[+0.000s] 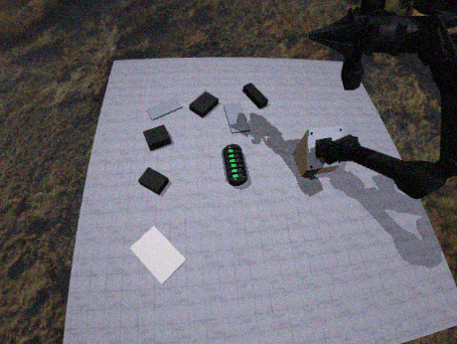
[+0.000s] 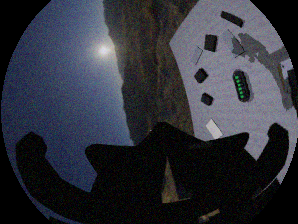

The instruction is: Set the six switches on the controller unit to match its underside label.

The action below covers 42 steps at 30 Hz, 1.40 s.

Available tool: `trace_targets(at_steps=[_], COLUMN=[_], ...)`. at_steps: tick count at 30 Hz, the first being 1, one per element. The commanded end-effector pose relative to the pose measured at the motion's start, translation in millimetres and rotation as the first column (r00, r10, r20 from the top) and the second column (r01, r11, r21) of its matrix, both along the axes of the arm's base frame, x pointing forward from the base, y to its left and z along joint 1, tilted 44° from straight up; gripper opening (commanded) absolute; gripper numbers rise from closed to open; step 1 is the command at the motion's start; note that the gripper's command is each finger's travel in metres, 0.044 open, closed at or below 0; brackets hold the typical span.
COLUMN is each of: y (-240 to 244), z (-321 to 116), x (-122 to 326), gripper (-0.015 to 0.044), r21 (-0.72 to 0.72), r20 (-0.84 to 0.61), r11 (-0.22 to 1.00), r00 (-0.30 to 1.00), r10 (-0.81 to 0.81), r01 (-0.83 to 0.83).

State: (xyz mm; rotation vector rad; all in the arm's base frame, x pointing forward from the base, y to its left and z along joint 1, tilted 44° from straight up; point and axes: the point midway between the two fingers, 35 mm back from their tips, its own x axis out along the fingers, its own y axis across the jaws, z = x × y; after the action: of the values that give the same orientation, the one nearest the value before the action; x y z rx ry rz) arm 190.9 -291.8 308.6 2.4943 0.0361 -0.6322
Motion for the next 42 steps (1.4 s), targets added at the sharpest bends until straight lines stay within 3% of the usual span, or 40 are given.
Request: trace_targets(at_steps=[1,7,14,22,28,42], y=[11,51,119,225,303,299], z=[-37,-99,-162,-245,-302,-310], x=[44,109,161,192,184,178], gripper=[0.0000,0.0000,0.0000,0.0000,0.0000,0.0000], r21=[0.071,0.199,0.295,0.482,0.618,0.607], r20=[-0.083,-0.206,-0.301,-0.359,-0.352,-0.346], r11=[0.987,0.910,0.745,0.441,0.203,0.216], r00=[0.985,0.892,0.682,0.288,-0.036,-0.009], r10=[0.150,0.402,0.666,0.888,0.935,0.938], r01=[-0.144,-0.364,-0.598,-0.757,-0.759,-0.764])
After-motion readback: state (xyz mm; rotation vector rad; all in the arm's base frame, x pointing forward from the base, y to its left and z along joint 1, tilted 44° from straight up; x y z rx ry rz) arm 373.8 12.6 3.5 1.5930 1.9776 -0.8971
